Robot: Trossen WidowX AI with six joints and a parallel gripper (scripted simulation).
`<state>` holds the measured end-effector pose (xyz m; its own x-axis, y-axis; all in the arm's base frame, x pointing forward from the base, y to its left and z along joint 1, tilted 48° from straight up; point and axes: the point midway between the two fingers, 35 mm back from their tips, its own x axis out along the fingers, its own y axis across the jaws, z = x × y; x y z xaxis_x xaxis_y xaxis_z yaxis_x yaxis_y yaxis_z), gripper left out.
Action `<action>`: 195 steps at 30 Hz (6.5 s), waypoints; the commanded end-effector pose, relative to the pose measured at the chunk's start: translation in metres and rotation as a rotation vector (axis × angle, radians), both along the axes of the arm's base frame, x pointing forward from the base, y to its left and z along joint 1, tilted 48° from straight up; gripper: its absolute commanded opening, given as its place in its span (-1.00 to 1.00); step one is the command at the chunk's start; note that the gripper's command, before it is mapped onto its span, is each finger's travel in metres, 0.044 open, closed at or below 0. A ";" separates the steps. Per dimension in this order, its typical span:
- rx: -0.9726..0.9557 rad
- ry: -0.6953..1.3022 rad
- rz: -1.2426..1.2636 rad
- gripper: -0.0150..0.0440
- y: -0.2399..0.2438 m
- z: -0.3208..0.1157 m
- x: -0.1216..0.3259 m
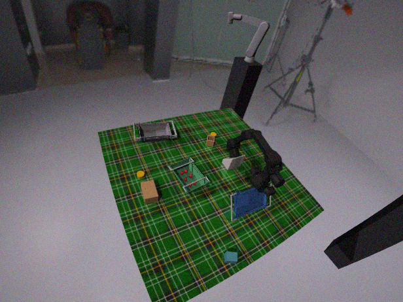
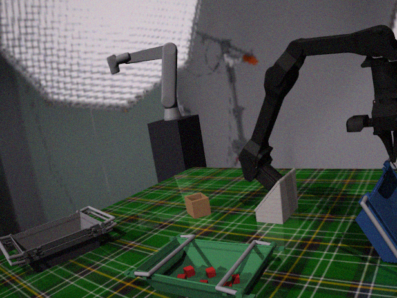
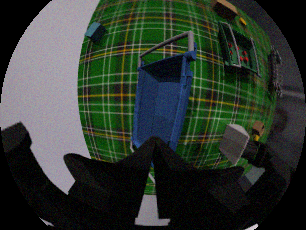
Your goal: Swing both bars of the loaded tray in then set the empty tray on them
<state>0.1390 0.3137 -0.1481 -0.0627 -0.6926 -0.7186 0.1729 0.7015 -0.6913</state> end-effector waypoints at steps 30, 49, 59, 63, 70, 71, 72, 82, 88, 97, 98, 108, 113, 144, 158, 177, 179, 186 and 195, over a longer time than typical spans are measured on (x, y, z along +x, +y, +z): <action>-0.030 0.012 0.003 -0.49 -0.054 -0.030 -0.008; -0.032 0.013 0.003 -0.49 -0.070 -0.013 -0.013; -0.032 0.013 0.003 -0.49 -0.072 -0.003 -0.014; -0.032 0.014 0.003 -0.49 -0.052 0.015 -0.013; -0.036 0.014 0.008 -0.49 -0.050 0.016 -0.012; -0.036 0.014 0.008 -0.49 -0.050 0.016 -0.012; -0.036 0.014 0.008 -0.49 -0.050 0.016 -0.012; -0.036 0.014 0.008 -0.49 -0.050 0.016 -0.012; -0.036 0.014 0.008 -0.49 -0.050 0.016 -0.012; -0.036 0.014 0.008 -0.49 -0.050 0.016 -0.012; -0.036 0.014 0.008 -0.49 -0.050 0.016 -0.012; -0.036 0.014 0.008 -0.49 -0.050 0.016 -0.012; -0.036 0.014 0.008 -0.40 -0.050 0.016 -0.012; -0.035 0.014 0.005 1.00 -0.140 0.033 -0.026; -0.038 0.014 0.003 1.00 -0.179 0.005 -0.030; -0.040 0.013 0.003 0.80 -0.216 -0.027 -0.034; -0.040 0.013 0.003 0.70 -0.216 -0.027 -0.034; -0.040 0.013 0.003 0.35 -0.216 -0.027 -0.034; -0.040 0.013 0.003 0.12 -0.216 -0.027 -0.034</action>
